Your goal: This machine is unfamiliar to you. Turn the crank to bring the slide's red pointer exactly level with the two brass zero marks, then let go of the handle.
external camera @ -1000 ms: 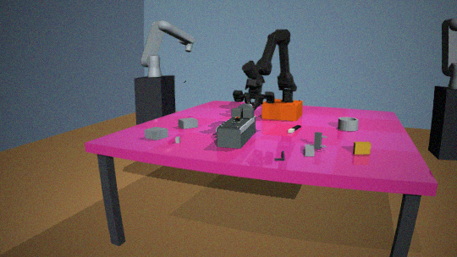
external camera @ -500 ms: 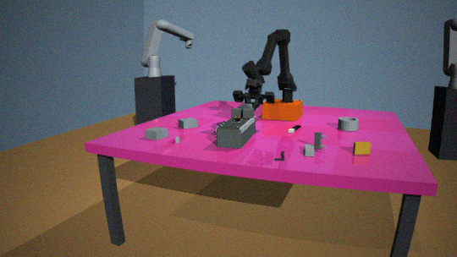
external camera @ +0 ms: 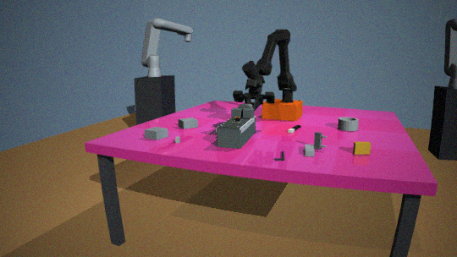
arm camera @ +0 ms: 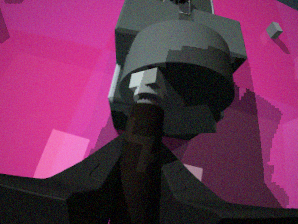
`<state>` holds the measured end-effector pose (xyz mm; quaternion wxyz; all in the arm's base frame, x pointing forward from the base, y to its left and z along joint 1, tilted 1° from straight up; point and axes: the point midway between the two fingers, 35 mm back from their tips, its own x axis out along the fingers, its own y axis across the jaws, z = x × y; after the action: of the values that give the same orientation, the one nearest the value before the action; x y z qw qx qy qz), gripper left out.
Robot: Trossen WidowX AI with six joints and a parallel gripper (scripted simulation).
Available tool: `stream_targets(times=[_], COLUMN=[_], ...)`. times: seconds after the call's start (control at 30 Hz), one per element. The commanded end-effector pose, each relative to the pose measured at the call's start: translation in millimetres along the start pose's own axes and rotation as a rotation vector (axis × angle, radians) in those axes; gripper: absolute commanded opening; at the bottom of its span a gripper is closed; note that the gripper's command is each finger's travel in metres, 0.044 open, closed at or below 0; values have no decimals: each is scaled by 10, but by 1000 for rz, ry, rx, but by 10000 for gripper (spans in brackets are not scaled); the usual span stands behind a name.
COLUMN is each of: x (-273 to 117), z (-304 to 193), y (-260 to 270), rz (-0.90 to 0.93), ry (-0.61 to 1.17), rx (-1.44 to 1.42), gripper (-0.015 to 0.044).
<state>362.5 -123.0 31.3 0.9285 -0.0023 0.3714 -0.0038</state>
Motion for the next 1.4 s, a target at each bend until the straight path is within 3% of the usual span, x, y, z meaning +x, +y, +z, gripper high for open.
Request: stream_targets(times=[0.0, 0.2, 0.77, 1.37], x=[0, 0, 0, -531], z=[0, 0, 0, 572], y=[0, 0, 0, -16], rz=[0, 0, 0, 0], ry=[0, 0, 0, -2], rx=[0, 0, 0, 0], gripper=[0, 0, 440, 440])
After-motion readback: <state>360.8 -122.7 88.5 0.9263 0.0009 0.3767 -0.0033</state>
